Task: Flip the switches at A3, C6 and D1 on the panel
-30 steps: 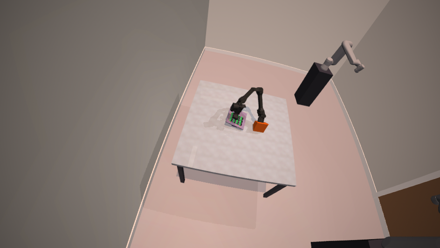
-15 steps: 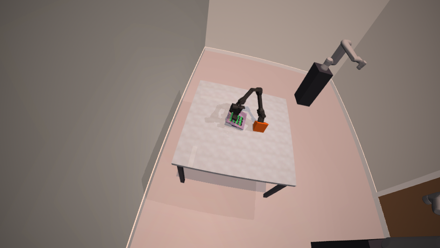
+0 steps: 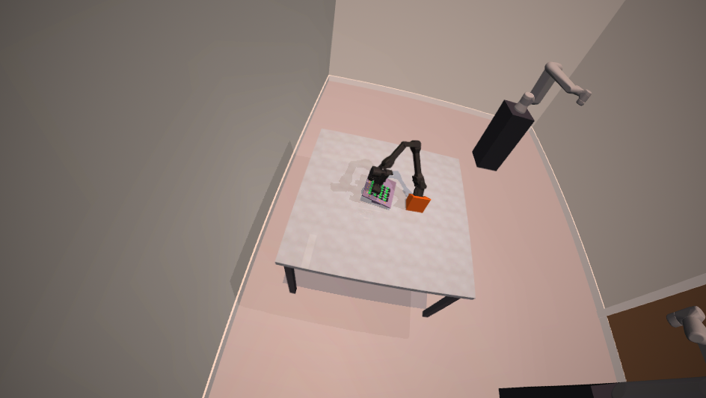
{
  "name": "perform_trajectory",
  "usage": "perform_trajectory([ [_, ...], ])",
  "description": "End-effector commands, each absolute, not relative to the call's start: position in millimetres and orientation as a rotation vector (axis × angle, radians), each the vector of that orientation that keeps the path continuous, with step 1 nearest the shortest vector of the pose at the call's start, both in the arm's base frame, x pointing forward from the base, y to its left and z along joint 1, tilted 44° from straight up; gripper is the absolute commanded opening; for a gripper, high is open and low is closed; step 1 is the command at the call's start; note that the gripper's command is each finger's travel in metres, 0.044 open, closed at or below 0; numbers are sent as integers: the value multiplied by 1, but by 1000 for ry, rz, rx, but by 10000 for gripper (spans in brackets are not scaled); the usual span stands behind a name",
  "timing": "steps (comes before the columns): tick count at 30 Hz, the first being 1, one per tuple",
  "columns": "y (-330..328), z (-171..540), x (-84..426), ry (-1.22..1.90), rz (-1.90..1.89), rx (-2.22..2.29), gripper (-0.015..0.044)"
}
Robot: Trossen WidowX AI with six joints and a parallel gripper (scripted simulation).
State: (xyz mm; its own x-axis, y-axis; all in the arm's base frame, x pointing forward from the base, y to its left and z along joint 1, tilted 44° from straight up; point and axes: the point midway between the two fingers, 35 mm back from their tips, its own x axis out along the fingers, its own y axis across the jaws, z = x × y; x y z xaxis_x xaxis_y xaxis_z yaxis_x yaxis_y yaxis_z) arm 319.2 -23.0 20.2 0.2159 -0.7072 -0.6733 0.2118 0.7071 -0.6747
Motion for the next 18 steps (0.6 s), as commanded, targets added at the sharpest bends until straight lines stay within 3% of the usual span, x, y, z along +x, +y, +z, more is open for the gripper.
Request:
perform_trajectory([
  [1,-23,20,319,1194,-672,-504,0],
  [18,-25,19,320,1194,-673,-504,0],
])
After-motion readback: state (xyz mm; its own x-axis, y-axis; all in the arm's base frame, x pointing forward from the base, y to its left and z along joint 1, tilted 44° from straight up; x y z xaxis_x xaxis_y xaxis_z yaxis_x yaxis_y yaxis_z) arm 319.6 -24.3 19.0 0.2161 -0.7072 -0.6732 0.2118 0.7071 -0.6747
